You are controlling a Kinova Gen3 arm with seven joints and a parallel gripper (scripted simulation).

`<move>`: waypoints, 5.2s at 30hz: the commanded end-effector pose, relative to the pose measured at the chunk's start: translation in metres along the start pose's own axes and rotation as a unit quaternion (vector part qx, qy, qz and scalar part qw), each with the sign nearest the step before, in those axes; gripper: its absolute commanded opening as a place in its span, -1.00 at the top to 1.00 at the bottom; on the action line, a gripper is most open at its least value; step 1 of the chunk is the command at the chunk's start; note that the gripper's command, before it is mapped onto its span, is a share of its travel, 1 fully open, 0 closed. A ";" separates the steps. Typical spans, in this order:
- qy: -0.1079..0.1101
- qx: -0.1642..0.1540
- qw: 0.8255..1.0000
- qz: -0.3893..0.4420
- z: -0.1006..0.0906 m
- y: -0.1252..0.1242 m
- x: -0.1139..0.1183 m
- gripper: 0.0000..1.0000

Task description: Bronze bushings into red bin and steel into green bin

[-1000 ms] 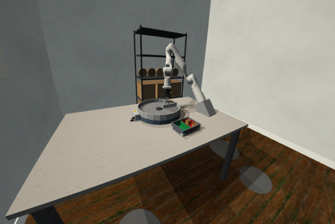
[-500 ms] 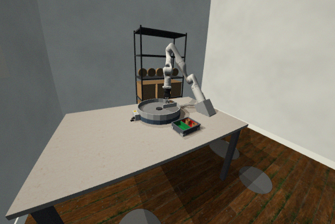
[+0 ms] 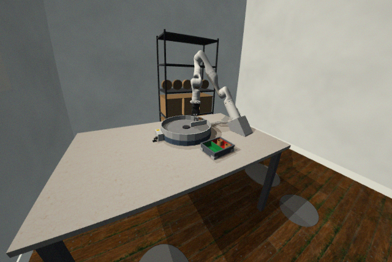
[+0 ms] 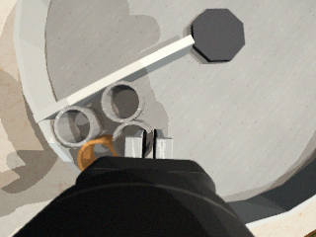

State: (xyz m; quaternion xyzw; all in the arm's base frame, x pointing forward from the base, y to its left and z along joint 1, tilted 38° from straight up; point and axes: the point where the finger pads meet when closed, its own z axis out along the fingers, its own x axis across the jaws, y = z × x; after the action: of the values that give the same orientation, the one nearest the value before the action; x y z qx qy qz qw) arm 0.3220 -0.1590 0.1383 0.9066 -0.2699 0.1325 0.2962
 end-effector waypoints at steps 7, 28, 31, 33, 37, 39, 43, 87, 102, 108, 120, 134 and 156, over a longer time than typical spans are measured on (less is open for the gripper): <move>-0.001 0.001 1.000 0.000 -0.003 -0.001 0.000 1.00; -0.001 0.002 1.000 0.002 -0.009 0.000 0.000 1.00; -0.002 0.002 1.000 0.001 -0.012 0.000 0.000 1.00; -0.002 0.002 1.000 0.001 -0.012 0.000 0.000 1.00; -0.002 0.002 1.000 0.001 -0.012 0.000 0.000 1.00; -0.002 0.002 1.000 0.001 -0.012 0.000 0.000 1.00; -0.001 0.002 1.000 0.003 -0.012 0.000 0.001 1.00; -0.001 0.001 1.000 0.003 -0.024 0.000 0.001 1.00; -0.002 0.002 1.000 0.001 -0.030 0.000 0.000 1.00; -0.002 0.002 1.000 0.001 -0.030 0.000 0.000 1.00; -0.002 0.002 1.000 0.002 -0.035 0.000 0.001 1.00; -0.001 0.001 1.000 0.003 -0.038 0.000 0.001 1.00; -0.001 0.002 1.000 0.003 -0.043 0.000 0.001 1.00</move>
State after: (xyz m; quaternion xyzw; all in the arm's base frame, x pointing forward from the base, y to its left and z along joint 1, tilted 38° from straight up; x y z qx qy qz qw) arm 0.3198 -0.1357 0.1708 0.9058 -0.2739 0.1334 0.2944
